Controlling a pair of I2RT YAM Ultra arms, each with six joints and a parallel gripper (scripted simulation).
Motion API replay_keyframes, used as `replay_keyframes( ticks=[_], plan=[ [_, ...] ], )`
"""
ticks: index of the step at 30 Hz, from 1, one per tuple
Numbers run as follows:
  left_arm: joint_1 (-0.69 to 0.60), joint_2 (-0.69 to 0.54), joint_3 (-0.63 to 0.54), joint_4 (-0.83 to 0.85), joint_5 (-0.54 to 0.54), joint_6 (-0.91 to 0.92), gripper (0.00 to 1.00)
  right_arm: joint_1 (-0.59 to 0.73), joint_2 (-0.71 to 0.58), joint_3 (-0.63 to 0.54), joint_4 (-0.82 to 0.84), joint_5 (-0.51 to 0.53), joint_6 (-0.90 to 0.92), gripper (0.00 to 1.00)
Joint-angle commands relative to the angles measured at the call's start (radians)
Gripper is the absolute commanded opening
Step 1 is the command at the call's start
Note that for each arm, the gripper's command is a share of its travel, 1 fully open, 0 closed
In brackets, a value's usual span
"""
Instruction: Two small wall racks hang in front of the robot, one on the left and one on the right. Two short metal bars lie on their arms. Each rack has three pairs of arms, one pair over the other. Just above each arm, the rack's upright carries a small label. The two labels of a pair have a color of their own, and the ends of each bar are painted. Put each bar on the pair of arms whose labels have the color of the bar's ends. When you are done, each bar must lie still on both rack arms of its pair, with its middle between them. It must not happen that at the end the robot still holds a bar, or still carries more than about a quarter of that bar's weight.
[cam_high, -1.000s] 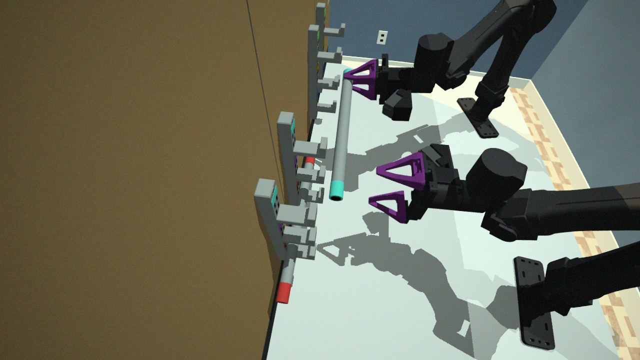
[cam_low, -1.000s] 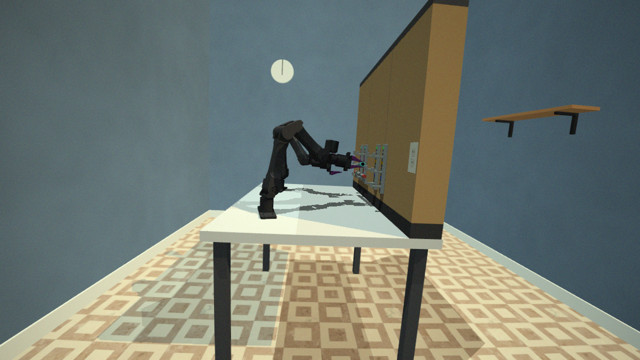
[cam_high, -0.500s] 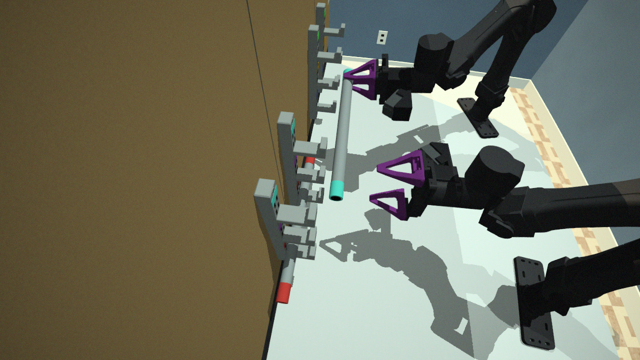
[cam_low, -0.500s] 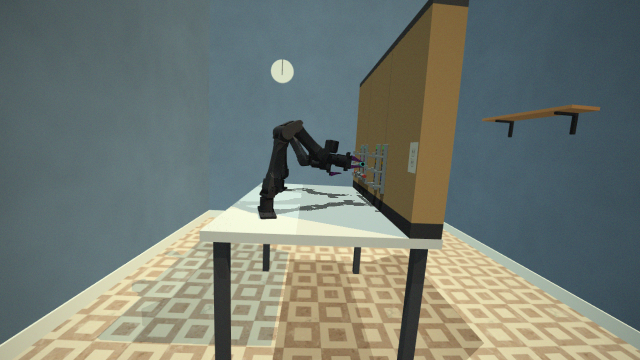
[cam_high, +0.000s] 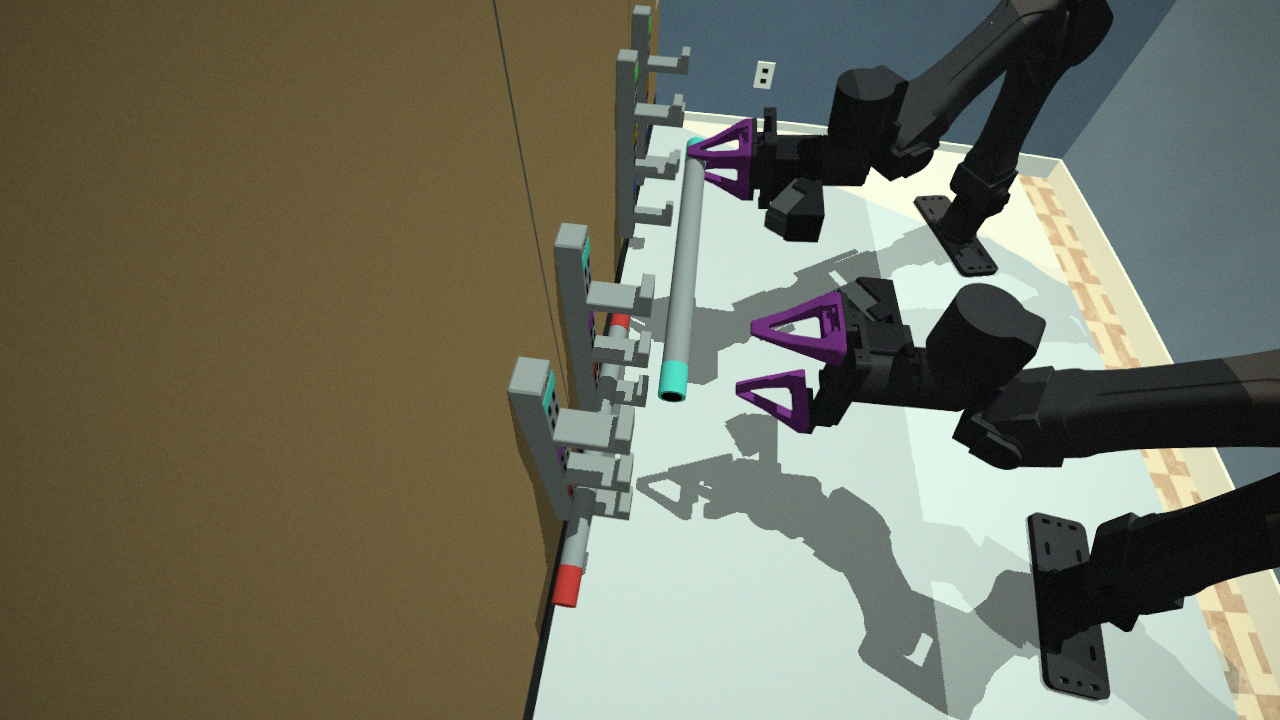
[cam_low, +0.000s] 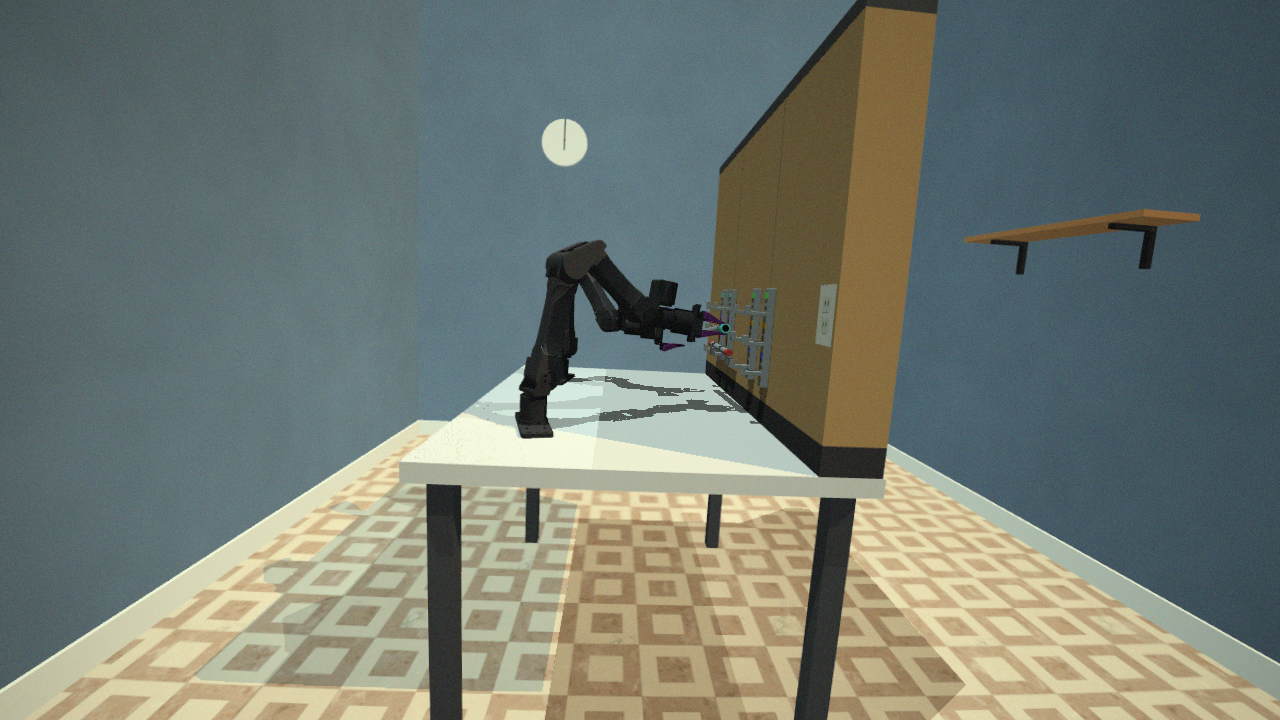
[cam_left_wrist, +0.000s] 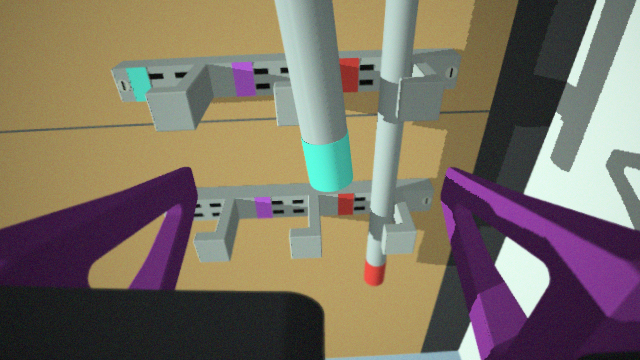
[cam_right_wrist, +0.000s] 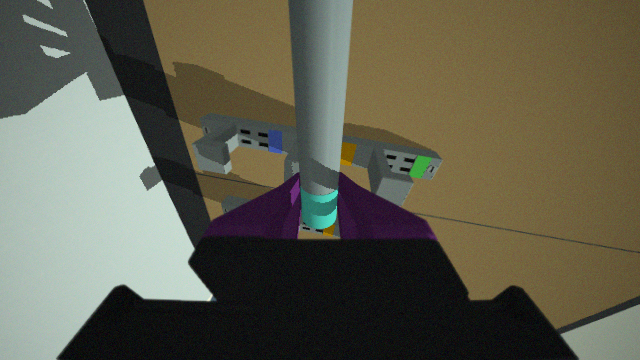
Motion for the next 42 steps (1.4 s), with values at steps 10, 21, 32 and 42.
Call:
replay_keyframes(
  ticks=[10,21,32,42],
  plan=[
    [-0.016,0.02,0.042,0.021,-0.012,-0.007,1.0,-0.001,-0.019,0.035,0.093,0.003,0.036,0.0],
    [-0.018,0.028,0.036,0.033,-0.014,-0.007,1.0,0.002,-0.019,0.032,0.094,0.006,0.037,0.0],
    [0.001,0.062,0.068,0.036,0.005,-0.006,1.0,0.005,-0.02,0.03,0.095,0.009,0.037,0.0],
    [0.017,0.089,0.098,0.034,0.021,-0.006,1.0,0.006,-0.02,0.029,0.096,0.01,0.037,0.0]
  ],
)
